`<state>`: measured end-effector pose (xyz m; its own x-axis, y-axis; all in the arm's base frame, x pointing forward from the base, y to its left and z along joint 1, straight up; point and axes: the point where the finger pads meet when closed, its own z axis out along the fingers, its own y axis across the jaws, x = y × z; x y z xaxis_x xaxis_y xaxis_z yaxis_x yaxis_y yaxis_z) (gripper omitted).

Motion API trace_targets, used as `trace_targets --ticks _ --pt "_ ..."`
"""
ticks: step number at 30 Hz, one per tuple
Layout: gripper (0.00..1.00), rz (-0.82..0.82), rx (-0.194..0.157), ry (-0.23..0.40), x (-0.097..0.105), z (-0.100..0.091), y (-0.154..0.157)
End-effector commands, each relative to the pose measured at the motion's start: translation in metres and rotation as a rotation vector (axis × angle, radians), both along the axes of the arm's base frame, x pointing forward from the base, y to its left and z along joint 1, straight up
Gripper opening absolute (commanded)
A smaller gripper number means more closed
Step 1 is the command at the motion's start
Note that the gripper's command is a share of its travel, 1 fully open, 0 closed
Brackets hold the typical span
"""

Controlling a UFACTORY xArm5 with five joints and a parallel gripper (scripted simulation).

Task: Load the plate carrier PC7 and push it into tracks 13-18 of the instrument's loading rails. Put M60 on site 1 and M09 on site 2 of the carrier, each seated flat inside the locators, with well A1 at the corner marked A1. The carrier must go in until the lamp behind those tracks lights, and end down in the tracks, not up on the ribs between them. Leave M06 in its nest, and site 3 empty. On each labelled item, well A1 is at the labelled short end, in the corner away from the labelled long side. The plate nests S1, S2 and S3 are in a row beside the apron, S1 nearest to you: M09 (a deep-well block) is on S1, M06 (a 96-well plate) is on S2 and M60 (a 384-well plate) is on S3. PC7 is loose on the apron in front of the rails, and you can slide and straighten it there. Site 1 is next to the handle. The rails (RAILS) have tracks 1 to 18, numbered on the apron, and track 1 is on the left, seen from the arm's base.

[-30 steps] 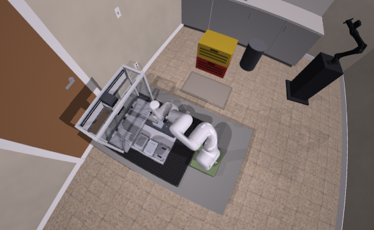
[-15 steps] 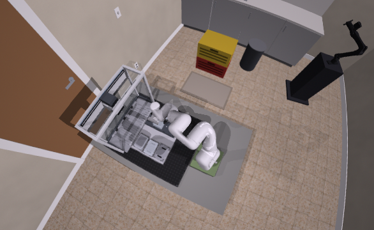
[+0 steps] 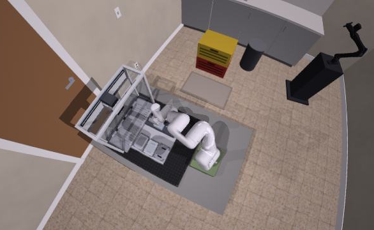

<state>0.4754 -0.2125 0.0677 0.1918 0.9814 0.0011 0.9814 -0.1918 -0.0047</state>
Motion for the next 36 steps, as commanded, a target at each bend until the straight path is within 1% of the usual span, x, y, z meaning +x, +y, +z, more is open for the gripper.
trace_targets --ticks 1,28,36 --pt "0.0 0.0 0.0 -0.004 0.001 -0.004 -0.001" --pt "0.0 0.0 0.0 -0.004 0.001 -0.045 0.0" --pt "0.0 0.0 0.0 -0.004 0.001 -0.046 0.0"
